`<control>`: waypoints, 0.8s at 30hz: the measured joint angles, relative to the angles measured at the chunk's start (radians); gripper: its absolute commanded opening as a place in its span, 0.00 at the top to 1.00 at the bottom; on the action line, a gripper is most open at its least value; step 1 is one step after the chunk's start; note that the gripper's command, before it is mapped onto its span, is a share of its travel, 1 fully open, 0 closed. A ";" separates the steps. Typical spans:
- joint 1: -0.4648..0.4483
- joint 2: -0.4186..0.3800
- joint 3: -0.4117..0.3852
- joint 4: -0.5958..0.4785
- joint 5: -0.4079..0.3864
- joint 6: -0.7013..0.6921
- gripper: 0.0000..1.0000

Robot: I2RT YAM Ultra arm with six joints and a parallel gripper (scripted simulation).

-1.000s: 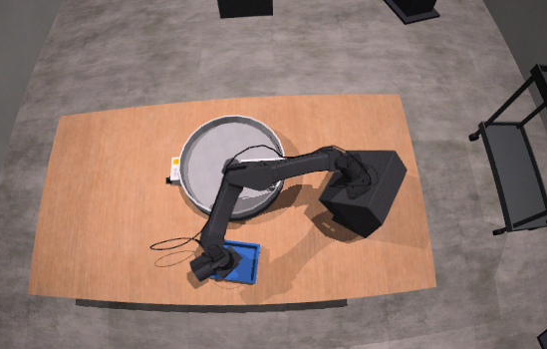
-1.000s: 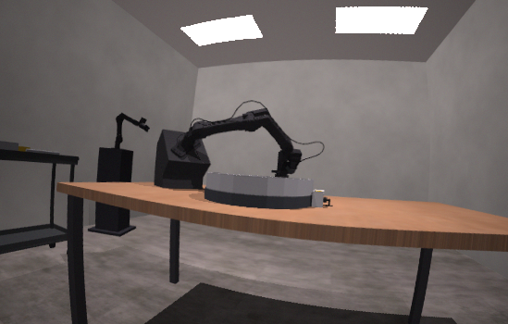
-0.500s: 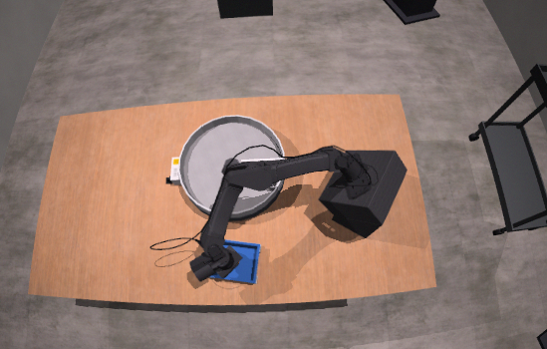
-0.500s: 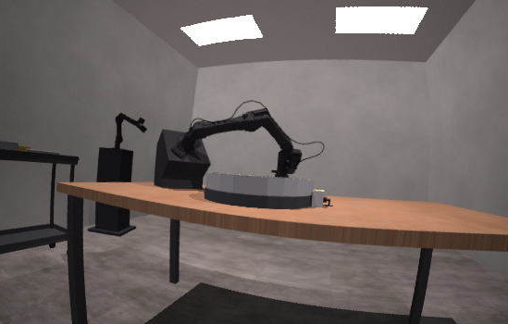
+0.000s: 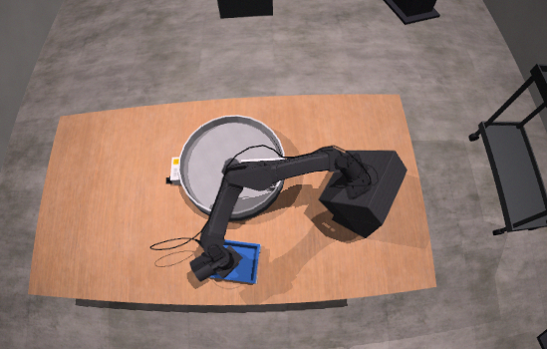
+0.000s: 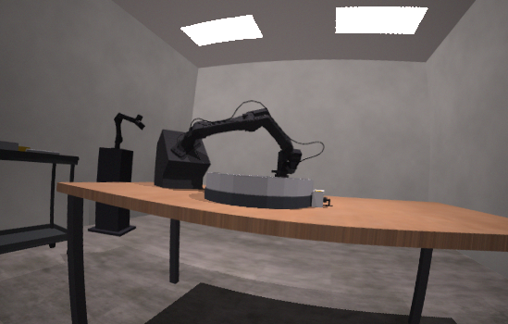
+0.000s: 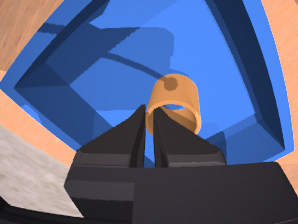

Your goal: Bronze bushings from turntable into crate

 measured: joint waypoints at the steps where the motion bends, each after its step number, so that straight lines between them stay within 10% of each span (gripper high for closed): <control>1: 0.000 0.000 0.000 0.000 0.000 0.000 1.00; 24: 0.000 0.000 0.000 -0.001 0.000 0.000 1.00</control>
